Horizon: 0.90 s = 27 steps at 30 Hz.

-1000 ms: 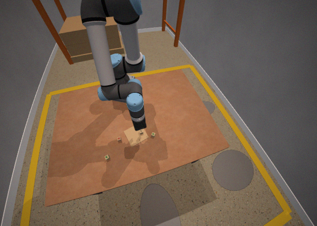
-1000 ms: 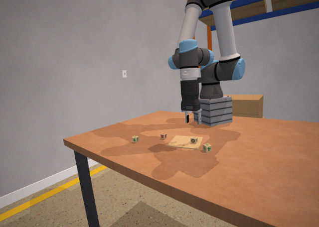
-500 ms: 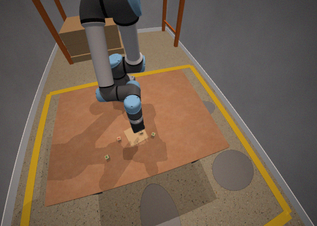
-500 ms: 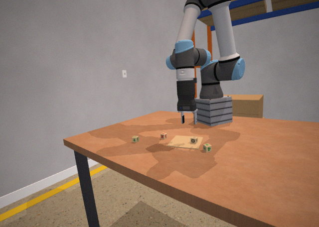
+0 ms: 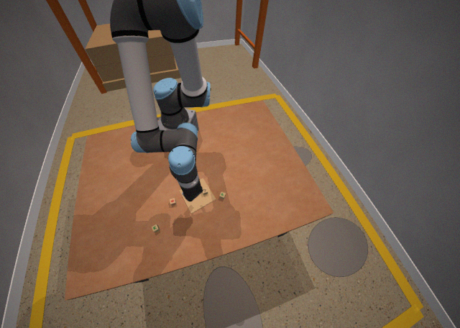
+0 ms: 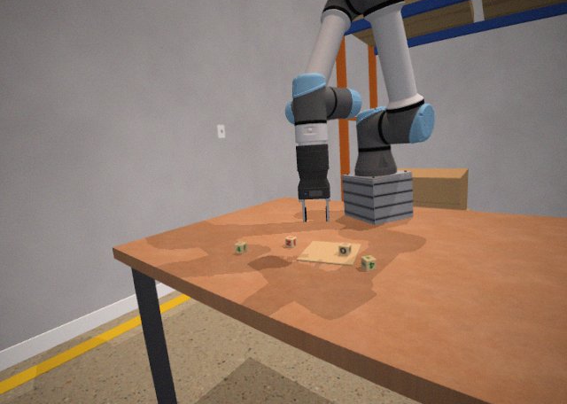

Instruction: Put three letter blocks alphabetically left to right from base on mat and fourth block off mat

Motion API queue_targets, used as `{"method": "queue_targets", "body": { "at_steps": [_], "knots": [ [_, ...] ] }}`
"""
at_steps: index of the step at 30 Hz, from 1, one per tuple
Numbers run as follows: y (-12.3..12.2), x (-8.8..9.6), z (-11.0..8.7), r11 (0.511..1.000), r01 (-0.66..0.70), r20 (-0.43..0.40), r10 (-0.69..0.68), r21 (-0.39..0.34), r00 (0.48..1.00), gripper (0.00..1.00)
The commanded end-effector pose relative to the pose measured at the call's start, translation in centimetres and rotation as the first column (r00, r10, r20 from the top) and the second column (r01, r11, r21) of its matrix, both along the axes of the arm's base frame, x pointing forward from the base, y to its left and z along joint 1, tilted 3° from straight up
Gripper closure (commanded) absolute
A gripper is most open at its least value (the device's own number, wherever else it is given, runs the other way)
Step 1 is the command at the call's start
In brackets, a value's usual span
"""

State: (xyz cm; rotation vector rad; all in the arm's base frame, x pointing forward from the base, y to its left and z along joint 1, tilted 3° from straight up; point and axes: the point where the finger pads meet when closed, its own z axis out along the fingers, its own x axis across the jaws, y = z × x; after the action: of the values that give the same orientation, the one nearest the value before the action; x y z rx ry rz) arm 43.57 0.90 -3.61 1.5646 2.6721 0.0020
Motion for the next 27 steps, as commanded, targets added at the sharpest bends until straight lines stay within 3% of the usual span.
{"method": "queue_targets", "body": {
  "at_steps": [1,8,11,18,25,27],
  "knots": [
    [-1.8,1.0,0.1,0.992,-0.124,-0.001,0.124,-0.005,0.992,0.00],
    [-5.4,2.8,0.1,0.934,-0.357,-0.009,0.357,-0.014,0.934,0.00],
    [-5.9,3.1,0.1,0.920,-0.391,-0.010,0.390,-0.015,0.921,0.00],
    [-9.6,4.8,0.1,0.796,-0.605,-0.020,0.605,-0.021,0.796,0.00],
    [-13.1,6.2,0.1,0.634,-0.773,-0.030,0.772,-0.024,0.635,0.00],
    [-13.1,6.2,0.1,0.634,-0.773,-0.030,0.772,-0.024,0.635,0.00]
  ]
}}
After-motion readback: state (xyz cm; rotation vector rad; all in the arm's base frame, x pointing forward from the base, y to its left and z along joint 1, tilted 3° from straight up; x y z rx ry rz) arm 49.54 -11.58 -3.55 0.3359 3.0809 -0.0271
